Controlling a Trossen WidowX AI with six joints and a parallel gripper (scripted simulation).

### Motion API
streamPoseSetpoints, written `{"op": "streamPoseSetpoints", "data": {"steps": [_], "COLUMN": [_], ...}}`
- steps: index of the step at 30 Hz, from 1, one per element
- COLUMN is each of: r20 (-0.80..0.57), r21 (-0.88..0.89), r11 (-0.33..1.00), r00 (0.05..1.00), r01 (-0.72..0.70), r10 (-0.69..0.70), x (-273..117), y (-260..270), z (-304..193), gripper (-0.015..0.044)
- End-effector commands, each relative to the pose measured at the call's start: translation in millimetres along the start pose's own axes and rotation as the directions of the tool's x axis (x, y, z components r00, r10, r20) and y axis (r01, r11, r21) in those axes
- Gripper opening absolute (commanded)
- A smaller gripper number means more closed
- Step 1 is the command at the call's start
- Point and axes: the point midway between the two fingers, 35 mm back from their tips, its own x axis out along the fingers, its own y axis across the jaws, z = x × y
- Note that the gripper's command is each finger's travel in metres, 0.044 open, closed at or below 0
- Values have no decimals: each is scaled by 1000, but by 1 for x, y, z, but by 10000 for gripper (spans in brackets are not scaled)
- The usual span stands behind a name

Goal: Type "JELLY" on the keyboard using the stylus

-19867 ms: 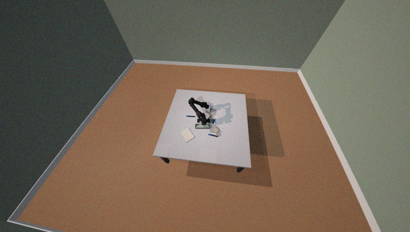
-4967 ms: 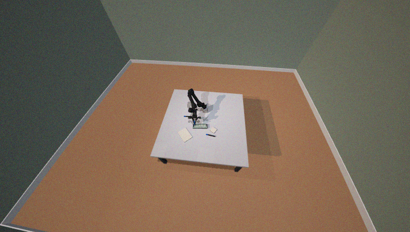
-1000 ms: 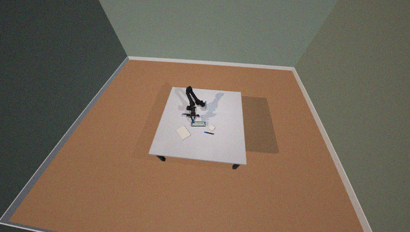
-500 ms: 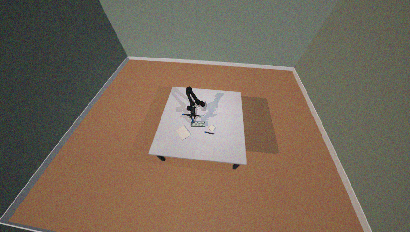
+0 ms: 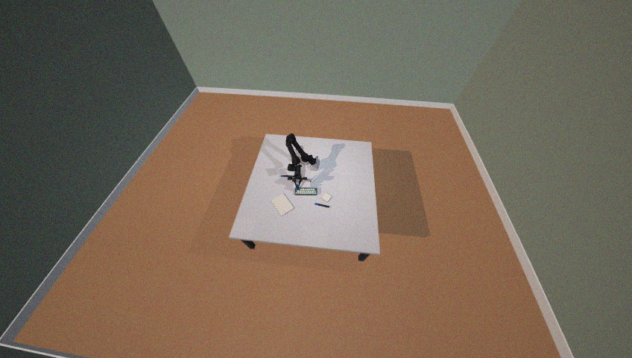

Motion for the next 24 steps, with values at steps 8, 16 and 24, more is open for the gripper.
{"op": "streamPoseSetpoints", "data": {"steps": [8,16,24], "r20": [-3,-3,-3], "r21": [7,7,7], "r11": [1000,1000,1000], "r00": [1000,1000,1000], "r01": [5,5,5], "r10": [-5,-5,-5], "x": [2,4,5], "y": [-2,-2,-2], "z": [-1,-4,-7], "gripper": [81,81,81]}}
